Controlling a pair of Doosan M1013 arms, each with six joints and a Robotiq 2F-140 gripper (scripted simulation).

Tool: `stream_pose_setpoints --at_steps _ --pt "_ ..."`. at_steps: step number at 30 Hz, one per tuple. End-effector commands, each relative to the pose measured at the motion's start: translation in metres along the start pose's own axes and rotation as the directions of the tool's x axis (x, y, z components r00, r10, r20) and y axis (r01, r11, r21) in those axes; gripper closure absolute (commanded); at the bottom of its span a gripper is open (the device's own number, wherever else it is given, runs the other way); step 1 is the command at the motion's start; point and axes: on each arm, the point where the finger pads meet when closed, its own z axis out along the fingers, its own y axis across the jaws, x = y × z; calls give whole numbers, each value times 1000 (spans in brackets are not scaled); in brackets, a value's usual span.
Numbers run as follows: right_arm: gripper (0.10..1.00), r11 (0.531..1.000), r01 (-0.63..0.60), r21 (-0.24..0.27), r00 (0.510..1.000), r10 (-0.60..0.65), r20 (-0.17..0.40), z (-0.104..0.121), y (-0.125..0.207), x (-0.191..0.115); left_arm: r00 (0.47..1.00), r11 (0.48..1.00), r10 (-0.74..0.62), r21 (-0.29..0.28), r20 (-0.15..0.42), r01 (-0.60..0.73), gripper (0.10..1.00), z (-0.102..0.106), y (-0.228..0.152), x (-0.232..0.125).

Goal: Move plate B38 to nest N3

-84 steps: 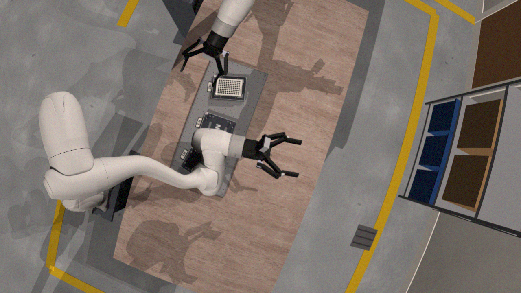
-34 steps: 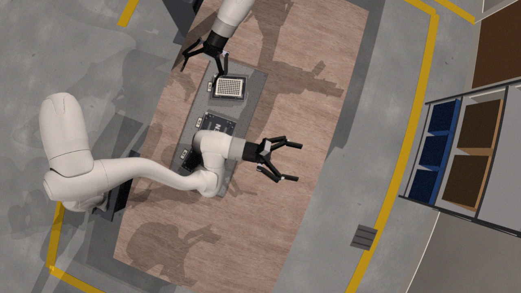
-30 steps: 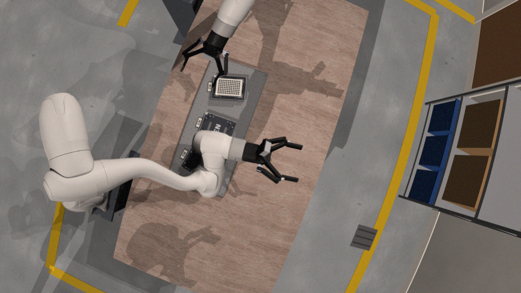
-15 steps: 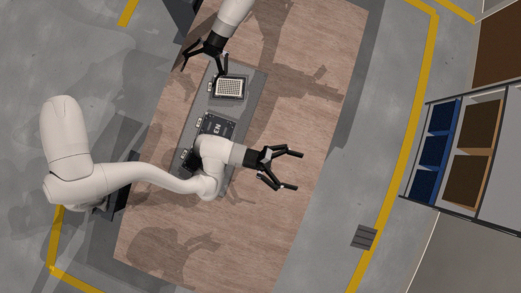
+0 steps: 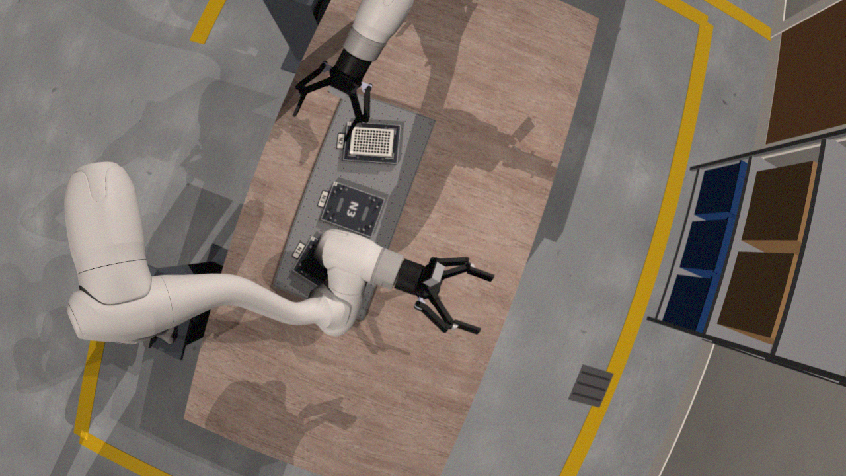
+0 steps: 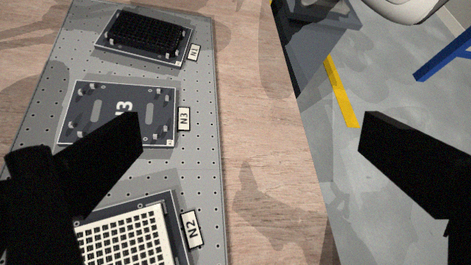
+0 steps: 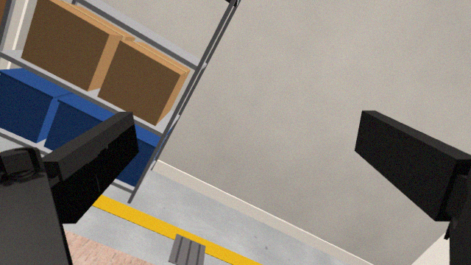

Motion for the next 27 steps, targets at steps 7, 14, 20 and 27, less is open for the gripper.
stream_pose_setpoints --at_steps 7,14,20,27 --pt "98 999 8 -43 1000 -7 26 9 32 -13 1000 1000 1 1 -1 -1 98 0 0 1" --pt "98 995 21 -96 998 -15 62 18 71 -31 1000 1000 1 1 -1 -1 98 0 0 1" --pt "98 991 30 -129 996 -19 86 22 97 -43 1000 1000 1 1 -1 -1 98 0 0 1" --pt "98 980 49 -191 991 -24 135 28 146 -66 1000 1000 1 1 -1 -1 98 0 0 1"
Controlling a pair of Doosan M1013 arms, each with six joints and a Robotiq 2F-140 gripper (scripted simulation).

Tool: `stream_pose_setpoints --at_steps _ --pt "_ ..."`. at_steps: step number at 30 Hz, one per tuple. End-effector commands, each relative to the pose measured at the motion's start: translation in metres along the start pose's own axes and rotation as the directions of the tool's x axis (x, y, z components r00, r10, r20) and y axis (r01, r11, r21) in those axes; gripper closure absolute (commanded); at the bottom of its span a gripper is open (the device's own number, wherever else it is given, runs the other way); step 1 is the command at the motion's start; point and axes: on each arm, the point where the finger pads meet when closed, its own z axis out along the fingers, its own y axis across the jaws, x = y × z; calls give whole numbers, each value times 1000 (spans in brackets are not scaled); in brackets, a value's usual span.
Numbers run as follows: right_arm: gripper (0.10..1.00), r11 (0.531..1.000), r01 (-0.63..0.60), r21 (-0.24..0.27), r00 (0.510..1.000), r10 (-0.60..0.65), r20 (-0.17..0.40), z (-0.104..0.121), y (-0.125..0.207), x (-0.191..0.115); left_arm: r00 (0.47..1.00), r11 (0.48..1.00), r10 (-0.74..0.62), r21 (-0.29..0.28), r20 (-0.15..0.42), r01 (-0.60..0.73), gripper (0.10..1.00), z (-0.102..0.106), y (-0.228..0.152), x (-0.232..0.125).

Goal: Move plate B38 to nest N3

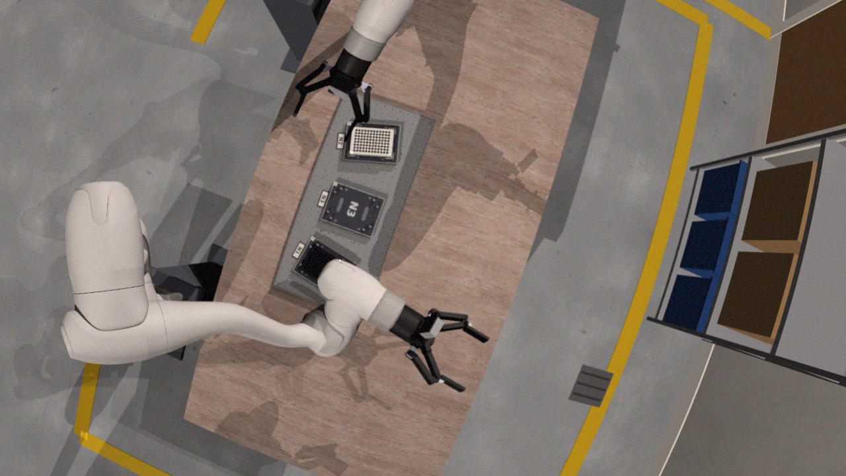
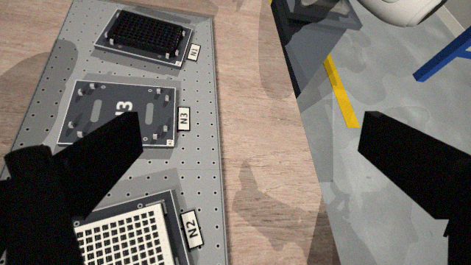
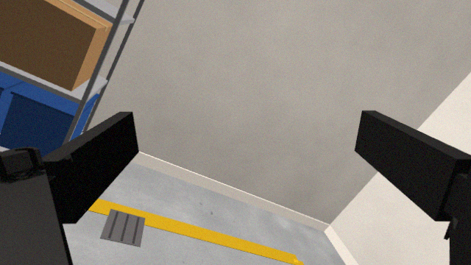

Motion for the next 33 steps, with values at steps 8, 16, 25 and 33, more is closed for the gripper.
stream_pose_setpoints --at_steps 8,16,25,33 --pt "98 997 17 -75 998 -12 57 18 55 -27 1000 1000 1 1 -1 -1 98 0 0 1" --pt "98 986 42 -159 991 -22 130 33 120 -62 1000 1000 1 1 -1 -1 98 0 0 1" --pt "98 970 72 -233 979 -23 204 41 182 -97 1000 1000 1 1 -1 -1 98 0 0 1" --pt "98 942 114 -316 955 -16 297 42 257 -140 1000 1000 1 1 -1 -1 98 0 0 1"
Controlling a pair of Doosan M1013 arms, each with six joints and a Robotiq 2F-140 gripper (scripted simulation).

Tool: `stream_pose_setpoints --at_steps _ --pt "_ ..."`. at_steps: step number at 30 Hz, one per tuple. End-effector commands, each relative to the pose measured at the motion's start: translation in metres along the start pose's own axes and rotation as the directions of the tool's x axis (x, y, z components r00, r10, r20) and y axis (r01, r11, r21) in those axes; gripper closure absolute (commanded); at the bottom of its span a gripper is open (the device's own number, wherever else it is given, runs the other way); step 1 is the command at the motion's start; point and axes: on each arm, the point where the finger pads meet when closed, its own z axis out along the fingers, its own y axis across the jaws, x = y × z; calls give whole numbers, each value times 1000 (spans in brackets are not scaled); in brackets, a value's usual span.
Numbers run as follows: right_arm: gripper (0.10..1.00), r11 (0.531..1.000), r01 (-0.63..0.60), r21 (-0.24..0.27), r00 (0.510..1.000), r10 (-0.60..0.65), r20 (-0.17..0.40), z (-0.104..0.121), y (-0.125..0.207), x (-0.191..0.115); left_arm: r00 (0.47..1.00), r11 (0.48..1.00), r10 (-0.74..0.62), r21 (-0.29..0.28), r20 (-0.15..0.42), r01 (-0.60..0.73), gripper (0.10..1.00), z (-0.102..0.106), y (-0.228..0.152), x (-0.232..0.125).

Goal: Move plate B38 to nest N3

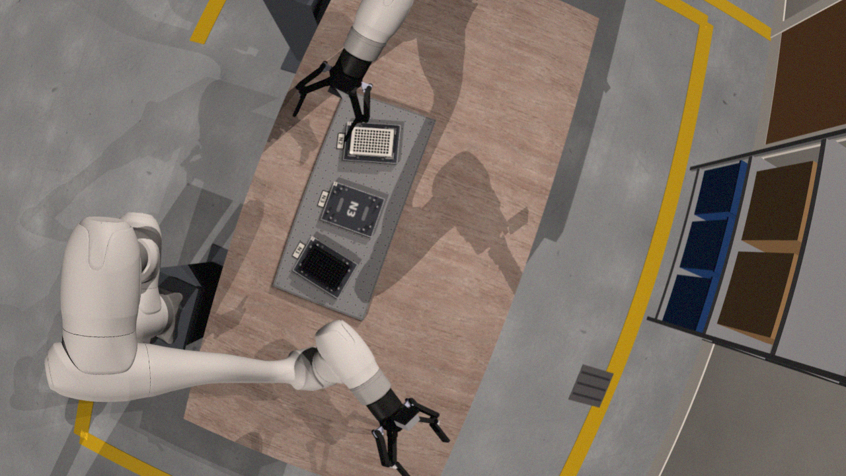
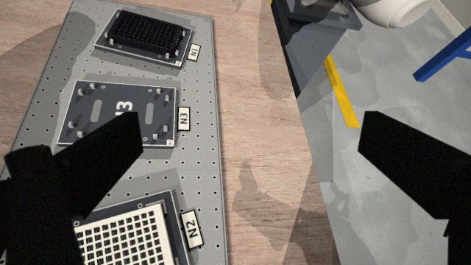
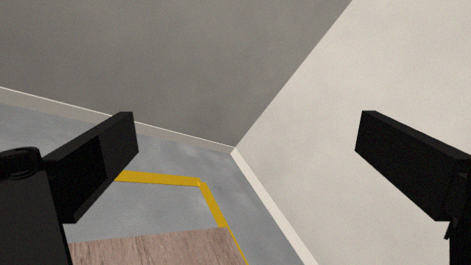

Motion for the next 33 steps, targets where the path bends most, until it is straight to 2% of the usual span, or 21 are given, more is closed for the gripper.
stream_pose_setpoints --at_steps 1,7,9,19,24,26,33 --pt "98 999 7 -33 999 -6 33 12 24 -14 1000 1000 1 1 -1 -1 98 0 0 1" --pt "98 994 28 -103 993 -16 114 34 78 -50 1000 1000 1 1 -1 -1 98 0 0 1" --pt "98 994 28 -103 993 -16 114 34 78 -50 1000 1000 1 1 -1 -1 98 0 0 1" --pt "98 974 76 -212 964 -18 264 58 172 -117 1000 1000 1 1 -1 -1 98 0 0 1" --pt "98 960 105 -259 939 -10 343 64 220 -152 1000 1000 1 1 -1 -1 98 0 0 1" --pt "98 960 105 -259 939 -10 343 64 220 -152 1000 1000 1 1 -1 -1 98 0 0 1" --pt "98 937 149 -317 890 12 455 64 287 -204 1000 1000 1 1 -1 -1 98 0 0 1"
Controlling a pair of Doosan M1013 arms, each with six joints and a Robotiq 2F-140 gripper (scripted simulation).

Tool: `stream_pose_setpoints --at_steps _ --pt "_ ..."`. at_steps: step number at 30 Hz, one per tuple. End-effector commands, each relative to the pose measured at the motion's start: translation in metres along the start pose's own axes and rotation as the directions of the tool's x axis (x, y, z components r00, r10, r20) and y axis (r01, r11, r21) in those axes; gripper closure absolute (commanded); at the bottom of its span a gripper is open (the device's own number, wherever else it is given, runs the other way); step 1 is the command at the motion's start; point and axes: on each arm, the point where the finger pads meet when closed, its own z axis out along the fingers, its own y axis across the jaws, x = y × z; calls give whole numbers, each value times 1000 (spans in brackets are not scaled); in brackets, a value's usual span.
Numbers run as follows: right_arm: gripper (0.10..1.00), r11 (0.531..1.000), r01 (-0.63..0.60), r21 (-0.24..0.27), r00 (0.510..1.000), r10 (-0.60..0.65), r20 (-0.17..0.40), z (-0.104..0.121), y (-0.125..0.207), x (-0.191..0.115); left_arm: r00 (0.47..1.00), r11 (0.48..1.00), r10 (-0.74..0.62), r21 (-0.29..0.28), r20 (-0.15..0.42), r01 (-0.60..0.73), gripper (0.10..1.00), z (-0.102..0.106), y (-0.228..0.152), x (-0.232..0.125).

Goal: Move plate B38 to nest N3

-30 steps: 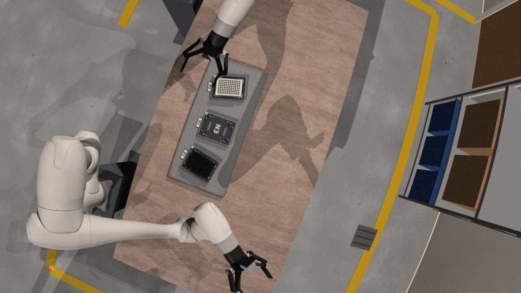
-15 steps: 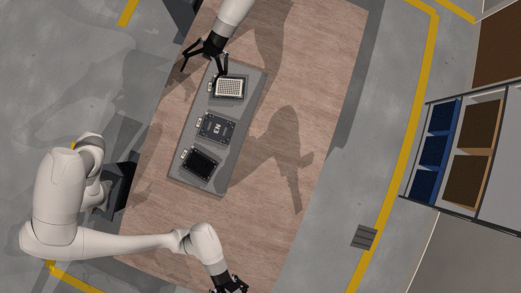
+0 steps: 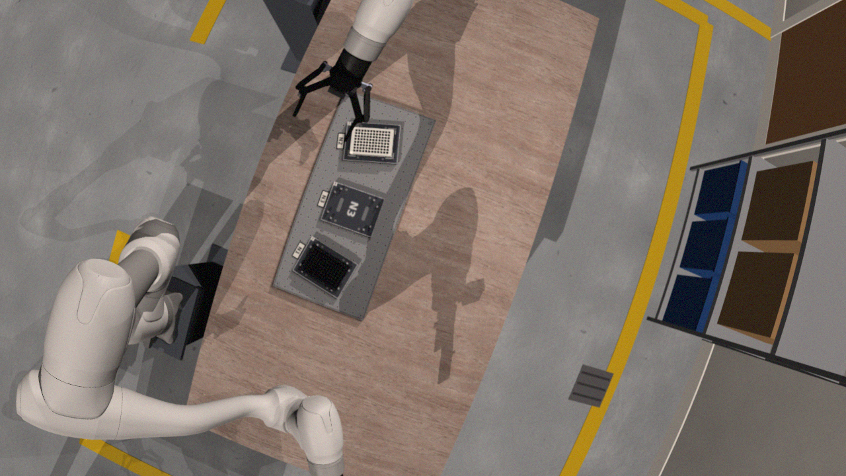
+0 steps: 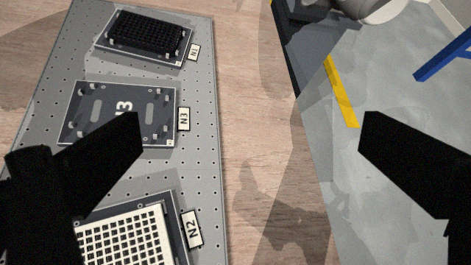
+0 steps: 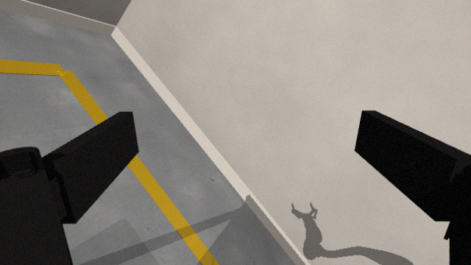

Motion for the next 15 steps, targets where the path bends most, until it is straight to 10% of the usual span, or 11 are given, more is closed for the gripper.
stream_pose_setpoints --at_steps 1,15 --pt "98 1000 7 -29 999 -5 50 16 24 -19 1000 1000 1 1 -1 -1 98 0 0 1" --pt "98 990 51 -130 960 -13 278 67 121 -110 1000 1000 1 1 -1 -1 98 0 0 1"
